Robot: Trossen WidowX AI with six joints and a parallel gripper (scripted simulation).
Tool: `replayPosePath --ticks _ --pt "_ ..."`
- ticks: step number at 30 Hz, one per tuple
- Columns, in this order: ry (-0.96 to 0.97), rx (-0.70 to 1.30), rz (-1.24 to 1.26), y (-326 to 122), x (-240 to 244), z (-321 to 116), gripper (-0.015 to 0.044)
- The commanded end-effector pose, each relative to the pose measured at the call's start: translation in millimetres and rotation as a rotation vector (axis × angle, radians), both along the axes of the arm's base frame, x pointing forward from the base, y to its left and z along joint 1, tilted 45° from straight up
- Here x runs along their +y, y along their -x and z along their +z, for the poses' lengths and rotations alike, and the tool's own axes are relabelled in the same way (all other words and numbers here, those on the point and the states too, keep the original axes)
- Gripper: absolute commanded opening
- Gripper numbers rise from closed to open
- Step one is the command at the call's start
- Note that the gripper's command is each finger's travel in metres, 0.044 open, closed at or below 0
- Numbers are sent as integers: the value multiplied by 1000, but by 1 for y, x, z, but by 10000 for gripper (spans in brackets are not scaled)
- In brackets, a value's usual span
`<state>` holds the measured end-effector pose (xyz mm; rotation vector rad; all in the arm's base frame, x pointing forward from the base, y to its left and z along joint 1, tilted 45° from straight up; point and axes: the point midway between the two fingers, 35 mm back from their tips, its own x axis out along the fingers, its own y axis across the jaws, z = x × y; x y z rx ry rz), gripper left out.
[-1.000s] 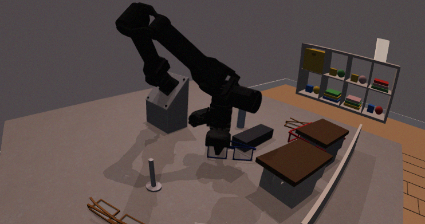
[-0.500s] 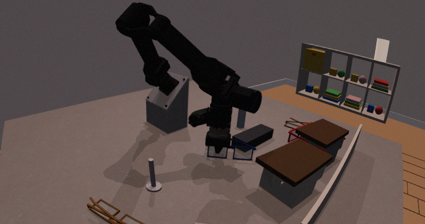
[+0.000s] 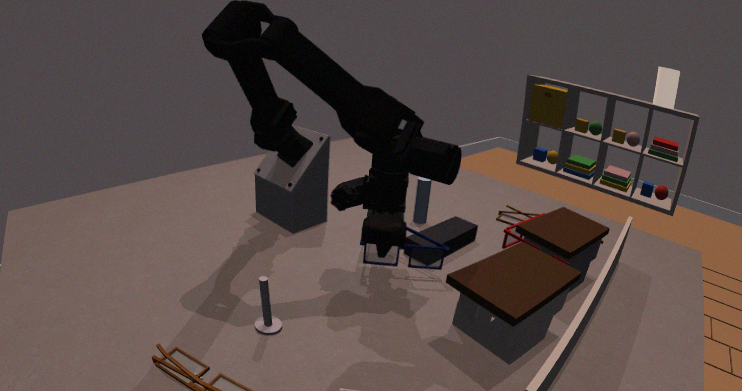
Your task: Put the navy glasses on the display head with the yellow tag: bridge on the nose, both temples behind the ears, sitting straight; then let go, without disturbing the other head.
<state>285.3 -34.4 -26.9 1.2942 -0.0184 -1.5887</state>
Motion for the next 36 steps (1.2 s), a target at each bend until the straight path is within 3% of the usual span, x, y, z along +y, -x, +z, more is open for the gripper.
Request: replayPosePath --ticks 1,12,36 --pt "-10 -12 2 -1 19 16 0" --pt "-2 -12 3 6 62 57 0" --pt "23 288 311 -36 31 98 0"
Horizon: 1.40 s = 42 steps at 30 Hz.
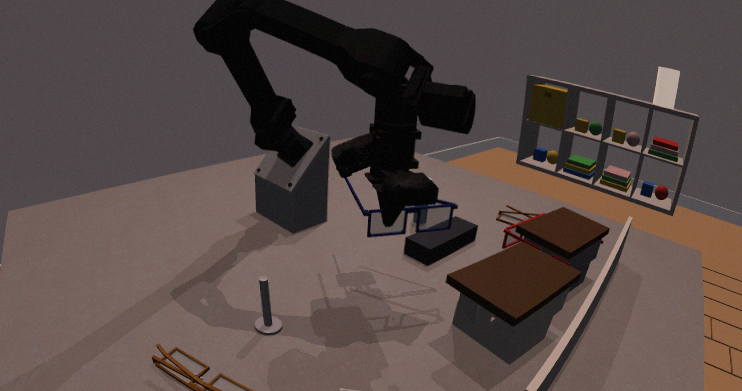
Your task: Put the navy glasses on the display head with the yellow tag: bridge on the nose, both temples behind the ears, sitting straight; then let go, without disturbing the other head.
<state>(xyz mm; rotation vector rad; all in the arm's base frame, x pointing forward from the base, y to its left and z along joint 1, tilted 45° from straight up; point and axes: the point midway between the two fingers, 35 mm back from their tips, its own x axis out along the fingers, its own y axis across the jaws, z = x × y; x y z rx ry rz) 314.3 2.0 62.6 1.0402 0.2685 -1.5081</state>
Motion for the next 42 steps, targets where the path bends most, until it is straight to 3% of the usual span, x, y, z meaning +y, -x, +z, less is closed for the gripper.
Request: replayPosePath --ticks 1,42 --pt "5 66 74 -8 -8 11 0" --pt "154 700 752 -45 -122 131 0"
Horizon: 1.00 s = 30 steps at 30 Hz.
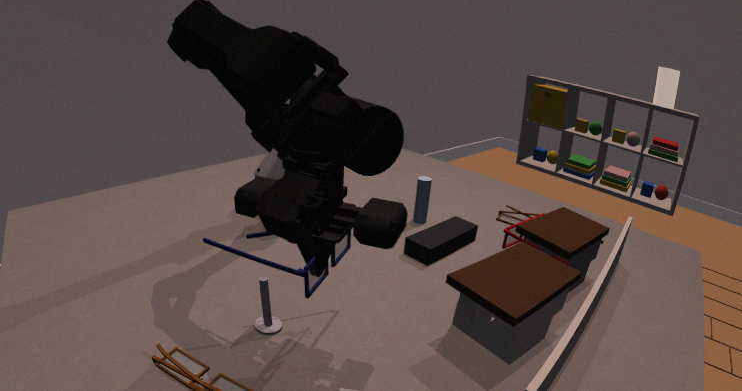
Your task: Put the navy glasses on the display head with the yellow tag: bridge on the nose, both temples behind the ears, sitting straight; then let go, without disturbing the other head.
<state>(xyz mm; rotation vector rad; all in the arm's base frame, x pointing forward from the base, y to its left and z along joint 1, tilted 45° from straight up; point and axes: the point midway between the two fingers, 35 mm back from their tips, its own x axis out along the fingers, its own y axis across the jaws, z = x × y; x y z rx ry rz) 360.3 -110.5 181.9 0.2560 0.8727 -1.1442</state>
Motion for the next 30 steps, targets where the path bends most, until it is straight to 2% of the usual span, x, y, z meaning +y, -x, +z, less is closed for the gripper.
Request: replayPosePath --ticks 1,13,24,30 --pt "23 65 72 1 -13 15 0" --pt "60 168 175 4 -34 36 0" --pt "63 168 175 -4 -72 -2 0" --pt "63 168 175 -4 -75 -4 0"
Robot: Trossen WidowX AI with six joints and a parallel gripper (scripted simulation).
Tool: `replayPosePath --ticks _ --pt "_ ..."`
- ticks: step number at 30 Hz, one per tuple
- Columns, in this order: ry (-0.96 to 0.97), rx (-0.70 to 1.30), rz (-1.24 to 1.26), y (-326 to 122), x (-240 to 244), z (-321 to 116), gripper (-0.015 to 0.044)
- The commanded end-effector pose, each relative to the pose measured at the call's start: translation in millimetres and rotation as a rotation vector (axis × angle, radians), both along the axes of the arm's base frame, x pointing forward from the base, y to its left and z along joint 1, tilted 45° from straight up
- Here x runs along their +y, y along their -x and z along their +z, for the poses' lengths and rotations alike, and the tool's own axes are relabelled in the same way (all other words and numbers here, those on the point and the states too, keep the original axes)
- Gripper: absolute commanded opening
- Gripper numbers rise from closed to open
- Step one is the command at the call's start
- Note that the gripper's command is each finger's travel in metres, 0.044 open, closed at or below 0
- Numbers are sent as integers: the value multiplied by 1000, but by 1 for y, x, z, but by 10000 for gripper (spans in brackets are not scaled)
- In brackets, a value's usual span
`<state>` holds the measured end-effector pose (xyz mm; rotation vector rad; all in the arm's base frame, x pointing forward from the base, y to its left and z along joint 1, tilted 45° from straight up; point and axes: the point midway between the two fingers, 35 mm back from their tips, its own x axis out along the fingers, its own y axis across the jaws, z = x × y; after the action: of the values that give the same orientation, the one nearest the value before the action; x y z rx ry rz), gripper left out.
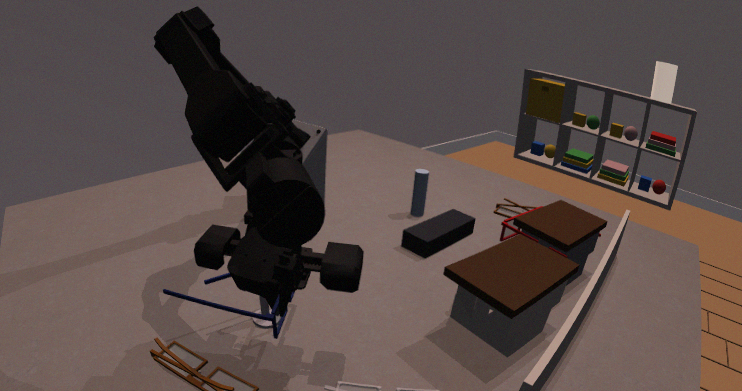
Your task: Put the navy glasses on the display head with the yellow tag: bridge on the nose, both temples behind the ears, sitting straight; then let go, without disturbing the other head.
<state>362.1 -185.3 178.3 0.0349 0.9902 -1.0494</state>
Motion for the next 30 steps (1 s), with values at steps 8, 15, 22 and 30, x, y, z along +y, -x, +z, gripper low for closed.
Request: replayPosePath --ticks 8,15,22,30 --pt "1 -5 13 -11 0 0 0" --pt "1 -5 13 -13 1 0 0" --pt "1 -5 13 -16 1 1 0" --pt "1 -5 13 -19 1 1 0"
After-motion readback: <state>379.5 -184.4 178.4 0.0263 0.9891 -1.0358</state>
